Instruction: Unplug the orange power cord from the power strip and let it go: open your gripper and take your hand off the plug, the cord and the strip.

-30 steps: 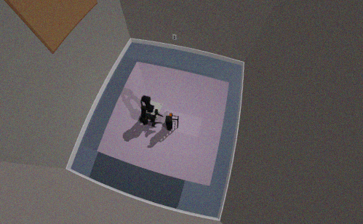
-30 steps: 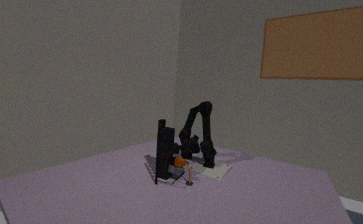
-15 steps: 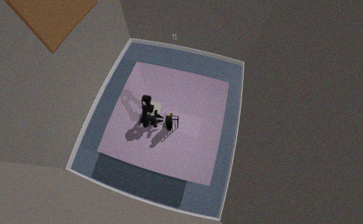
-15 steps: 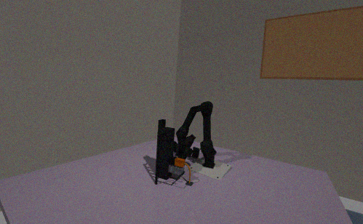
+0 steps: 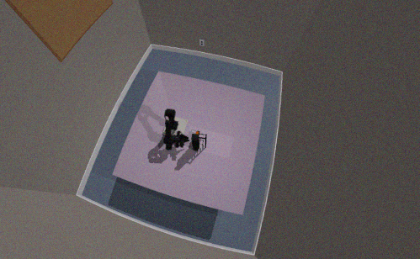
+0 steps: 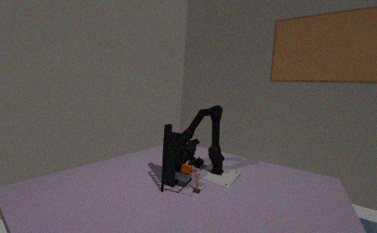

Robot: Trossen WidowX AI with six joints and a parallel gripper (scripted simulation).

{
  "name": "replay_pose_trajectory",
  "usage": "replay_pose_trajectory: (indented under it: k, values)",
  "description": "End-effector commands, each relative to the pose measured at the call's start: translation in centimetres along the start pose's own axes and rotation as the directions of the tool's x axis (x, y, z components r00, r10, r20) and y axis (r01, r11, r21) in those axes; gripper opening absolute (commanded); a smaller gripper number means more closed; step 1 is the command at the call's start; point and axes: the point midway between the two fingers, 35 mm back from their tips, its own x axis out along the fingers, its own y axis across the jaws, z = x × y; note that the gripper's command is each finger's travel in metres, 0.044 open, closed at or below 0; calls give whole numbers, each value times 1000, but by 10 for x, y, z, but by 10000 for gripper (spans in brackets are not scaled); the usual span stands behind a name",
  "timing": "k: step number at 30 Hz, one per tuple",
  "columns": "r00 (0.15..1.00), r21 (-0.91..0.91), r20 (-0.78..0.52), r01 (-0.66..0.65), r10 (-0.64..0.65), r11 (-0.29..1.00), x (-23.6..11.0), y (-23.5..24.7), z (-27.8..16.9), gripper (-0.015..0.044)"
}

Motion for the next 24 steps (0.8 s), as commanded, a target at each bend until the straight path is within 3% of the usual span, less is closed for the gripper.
replay_pose_trajectory:
  k: [1, 12, 24]
  values:
    - [998, -156, 36, 53, -47, 986, 0, 3, 6, 160]
    - [980, -492, 145, 189, -134, 850, -2, 13, 23, 160]
    - [940, -757, 292, 339, -174, 558, -7, 34, 40, 160]
